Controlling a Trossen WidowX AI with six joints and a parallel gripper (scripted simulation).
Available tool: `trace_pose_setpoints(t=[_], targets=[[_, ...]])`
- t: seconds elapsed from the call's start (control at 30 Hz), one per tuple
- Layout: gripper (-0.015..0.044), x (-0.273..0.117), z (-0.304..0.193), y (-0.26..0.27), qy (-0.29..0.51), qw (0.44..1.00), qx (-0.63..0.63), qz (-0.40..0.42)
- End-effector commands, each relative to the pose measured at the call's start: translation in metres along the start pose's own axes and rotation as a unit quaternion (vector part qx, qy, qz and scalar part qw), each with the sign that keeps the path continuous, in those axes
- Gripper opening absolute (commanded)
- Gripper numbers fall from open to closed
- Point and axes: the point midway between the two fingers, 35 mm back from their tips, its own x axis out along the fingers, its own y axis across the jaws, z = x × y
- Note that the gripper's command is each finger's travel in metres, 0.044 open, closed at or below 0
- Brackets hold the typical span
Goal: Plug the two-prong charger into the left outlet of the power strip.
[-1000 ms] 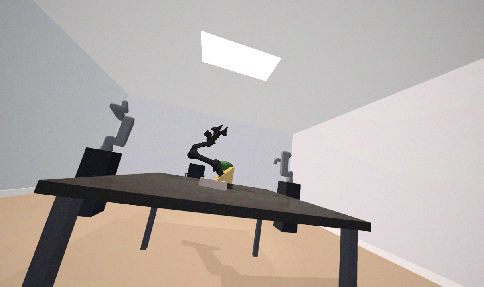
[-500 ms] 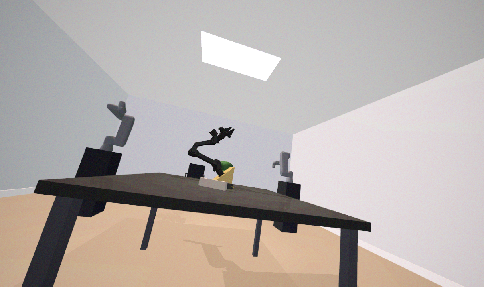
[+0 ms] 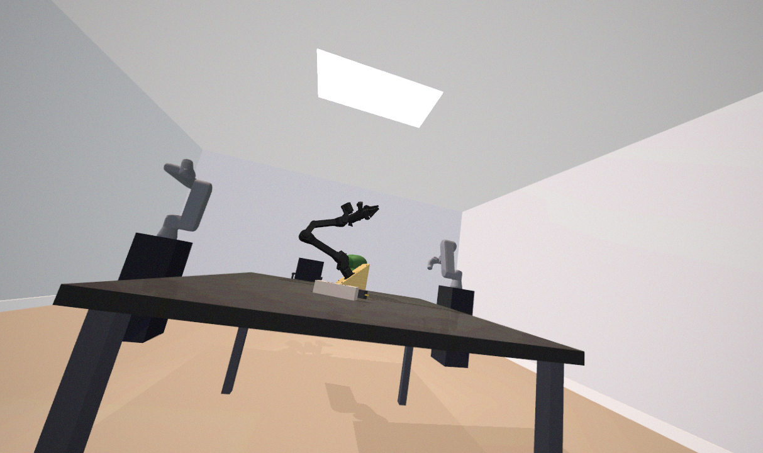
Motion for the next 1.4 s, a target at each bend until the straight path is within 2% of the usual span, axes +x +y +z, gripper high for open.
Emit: trace_pose_setpoints(t=[0.0,0.7,1.37], targets=[[0.044,0.012,-0.011,-0.015,0.023,0.999,-0.024,-0.03],[0.044,0.052,-0.071,-0.119,0.169,0.959,-0.12,-0.193],[0.044,0.043,-0.126,-0.224,0.324,0.878,-0.15,-0.317]])
